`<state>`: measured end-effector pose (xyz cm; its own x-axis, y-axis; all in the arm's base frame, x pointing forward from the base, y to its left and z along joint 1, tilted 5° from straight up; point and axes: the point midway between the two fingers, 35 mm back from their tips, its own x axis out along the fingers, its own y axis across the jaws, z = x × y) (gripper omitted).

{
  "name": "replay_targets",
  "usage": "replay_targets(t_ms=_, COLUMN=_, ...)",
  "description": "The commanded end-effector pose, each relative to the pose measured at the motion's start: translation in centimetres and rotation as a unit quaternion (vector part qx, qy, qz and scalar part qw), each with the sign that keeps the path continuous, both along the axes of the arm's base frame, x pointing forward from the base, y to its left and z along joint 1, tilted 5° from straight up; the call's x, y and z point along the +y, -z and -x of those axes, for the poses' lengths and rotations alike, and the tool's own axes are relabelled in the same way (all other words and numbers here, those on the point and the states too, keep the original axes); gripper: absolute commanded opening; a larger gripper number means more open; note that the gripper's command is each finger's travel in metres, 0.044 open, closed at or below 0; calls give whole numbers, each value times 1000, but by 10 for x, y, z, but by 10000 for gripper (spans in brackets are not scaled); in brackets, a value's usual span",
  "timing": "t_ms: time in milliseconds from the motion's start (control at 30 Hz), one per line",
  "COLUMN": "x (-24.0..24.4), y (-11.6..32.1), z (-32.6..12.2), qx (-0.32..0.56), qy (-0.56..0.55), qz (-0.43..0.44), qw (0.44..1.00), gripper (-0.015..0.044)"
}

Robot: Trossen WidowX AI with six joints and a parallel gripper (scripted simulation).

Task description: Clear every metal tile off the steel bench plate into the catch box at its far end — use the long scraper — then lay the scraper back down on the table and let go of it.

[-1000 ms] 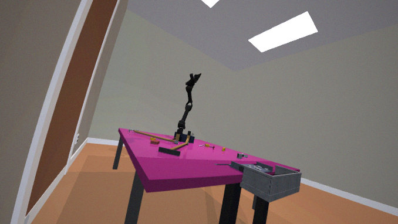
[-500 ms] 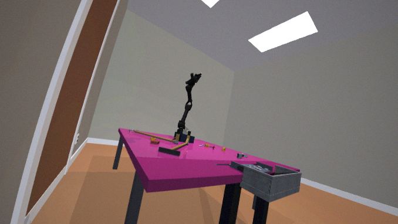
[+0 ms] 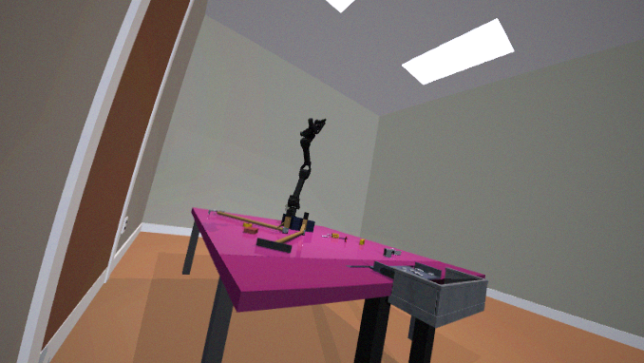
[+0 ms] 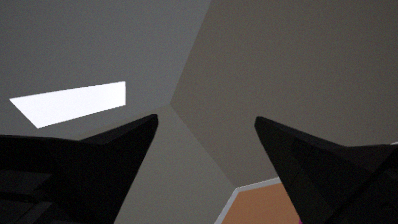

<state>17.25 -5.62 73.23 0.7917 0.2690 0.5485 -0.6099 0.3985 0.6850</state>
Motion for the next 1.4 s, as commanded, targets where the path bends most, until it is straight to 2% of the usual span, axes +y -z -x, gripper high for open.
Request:
replay_targets(t_ms=0, x=1, y=1, z=0, qx=3, qy=-2, qz=0, qw=1000, gripper=440)
replay_targets(t_ms=333, x=1, y=1, z=0, qx=3, qy=-2, qz=0, qw=1000, gripper=440)
replay_targets(t_ms=900, x=-32, y=9, z=-24, qx=-7, qy=28, qz=-13, qw=999, gripper=0)
replay_targets(t_ms=1367, x=-76, y=28, z=-55, qx=11, qy=79, qz=-31, qw=996, gripper=0)
